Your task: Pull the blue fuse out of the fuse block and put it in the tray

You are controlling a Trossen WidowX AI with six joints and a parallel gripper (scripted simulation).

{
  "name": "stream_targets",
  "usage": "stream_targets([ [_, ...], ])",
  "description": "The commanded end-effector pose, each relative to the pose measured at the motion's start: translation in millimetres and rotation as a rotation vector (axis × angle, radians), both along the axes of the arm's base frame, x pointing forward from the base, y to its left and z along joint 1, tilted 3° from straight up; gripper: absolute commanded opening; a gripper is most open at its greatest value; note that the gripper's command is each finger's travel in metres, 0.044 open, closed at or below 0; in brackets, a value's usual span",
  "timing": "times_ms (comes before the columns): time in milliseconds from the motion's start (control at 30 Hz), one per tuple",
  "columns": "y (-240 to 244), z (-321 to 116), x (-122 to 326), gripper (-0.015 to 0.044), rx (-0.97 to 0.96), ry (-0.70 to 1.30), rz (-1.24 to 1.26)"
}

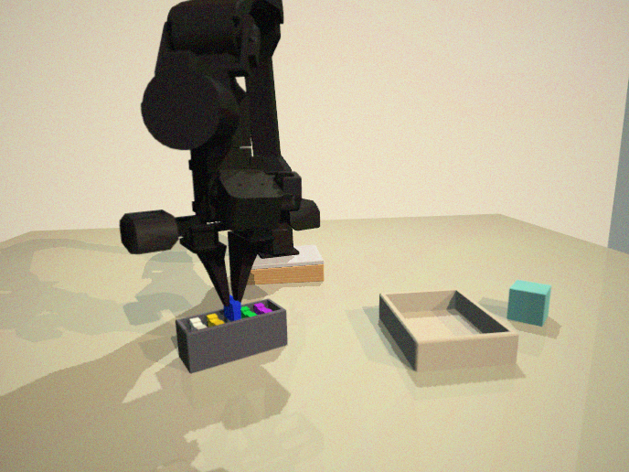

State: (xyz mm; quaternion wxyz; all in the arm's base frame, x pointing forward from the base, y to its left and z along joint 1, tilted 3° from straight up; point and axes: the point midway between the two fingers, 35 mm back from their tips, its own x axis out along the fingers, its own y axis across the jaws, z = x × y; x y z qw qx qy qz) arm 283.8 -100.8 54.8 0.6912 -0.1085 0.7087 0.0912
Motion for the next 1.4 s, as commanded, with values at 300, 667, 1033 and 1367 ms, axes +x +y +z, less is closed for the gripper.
stream_targets([
  [300,0.1,7.8,0.7,0.0,-0.001,-0.002,-0.001],
  [667,0.2,13.3,0.6,0.0,-0.002,-0.002,-0.001],
  [1033,0.4,18.8,0.5,0.0,-0.002,-0.002,-0.001],
  [1367,0.7,26.7,0.7,0.0,-0.003,-0.002,-0.001],
])
